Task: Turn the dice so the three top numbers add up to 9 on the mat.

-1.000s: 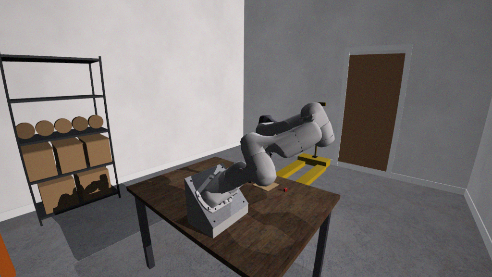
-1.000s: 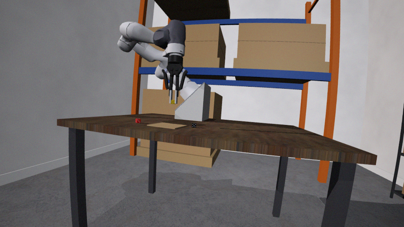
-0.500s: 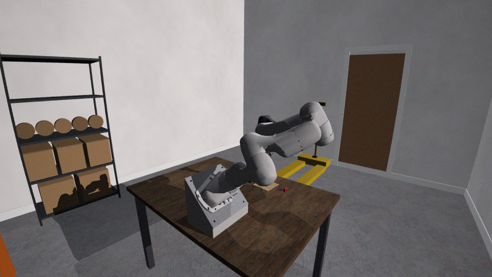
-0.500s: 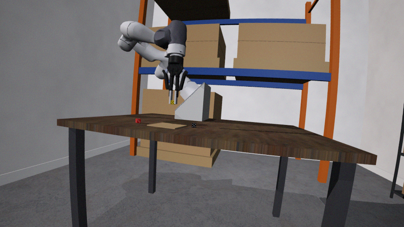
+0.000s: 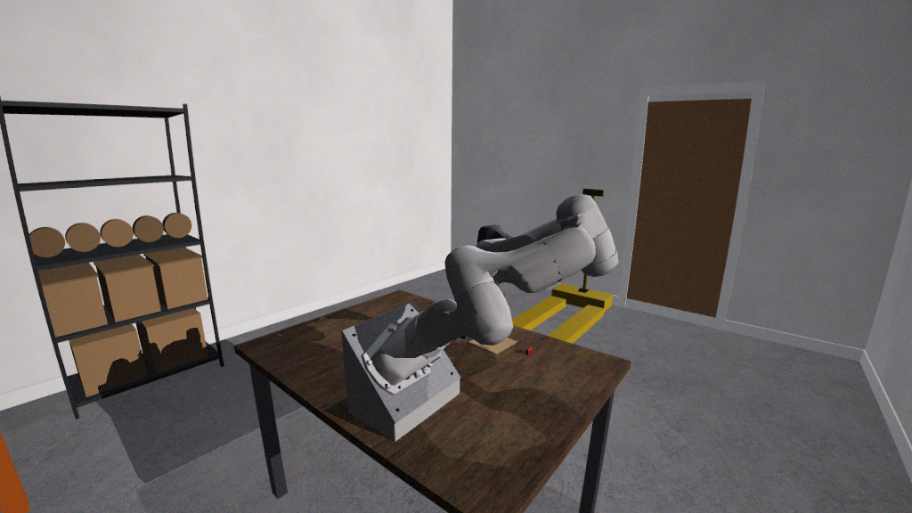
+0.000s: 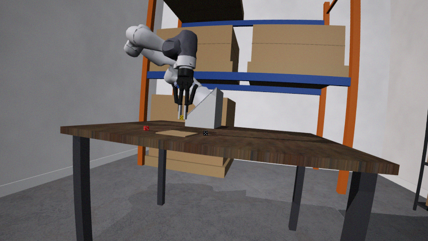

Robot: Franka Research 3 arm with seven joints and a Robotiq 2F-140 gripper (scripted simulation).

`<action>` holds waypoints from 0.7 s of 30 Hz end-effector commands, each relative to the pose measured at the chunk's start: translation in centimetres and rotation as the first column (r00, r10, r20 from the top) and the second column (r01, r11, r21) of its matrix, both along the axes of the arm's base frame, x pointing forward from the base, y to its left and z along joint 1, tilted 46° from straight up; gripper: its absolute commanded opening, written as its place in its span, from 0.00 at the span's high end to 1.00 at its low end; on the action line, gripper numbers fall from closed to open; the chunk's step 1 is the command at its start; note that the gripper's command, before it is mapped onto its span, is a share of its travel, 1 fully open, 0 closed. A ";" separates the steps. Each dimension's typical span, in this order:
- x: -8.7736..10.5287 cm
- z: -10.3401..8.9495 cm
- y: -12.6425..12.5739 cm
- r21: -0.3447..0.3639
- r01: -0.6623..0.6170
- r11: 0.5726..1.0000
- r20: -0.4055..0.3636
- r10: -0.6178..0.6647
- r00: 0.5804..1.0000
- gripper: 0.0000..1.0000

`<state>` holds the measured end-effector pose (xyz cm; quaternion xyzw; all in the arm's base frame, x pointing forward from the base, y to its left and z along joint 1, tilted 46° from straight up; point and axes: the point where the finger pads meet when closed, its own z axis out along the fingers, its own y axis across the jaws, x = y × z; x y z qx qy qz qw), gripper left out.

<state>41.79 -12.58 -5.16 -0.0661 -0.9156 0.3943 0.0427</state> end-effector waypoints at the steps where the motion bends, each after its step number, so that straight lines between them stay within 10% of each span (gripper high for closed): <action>1: 0.1 -1.4 -1.1 0.005 0.008 1.000 0.021 -0.008 1.000 0.91; 21: -0.3 -3.9 -3.6 0.005 0.008 1.000 0.021 -0.008 1.000 0.91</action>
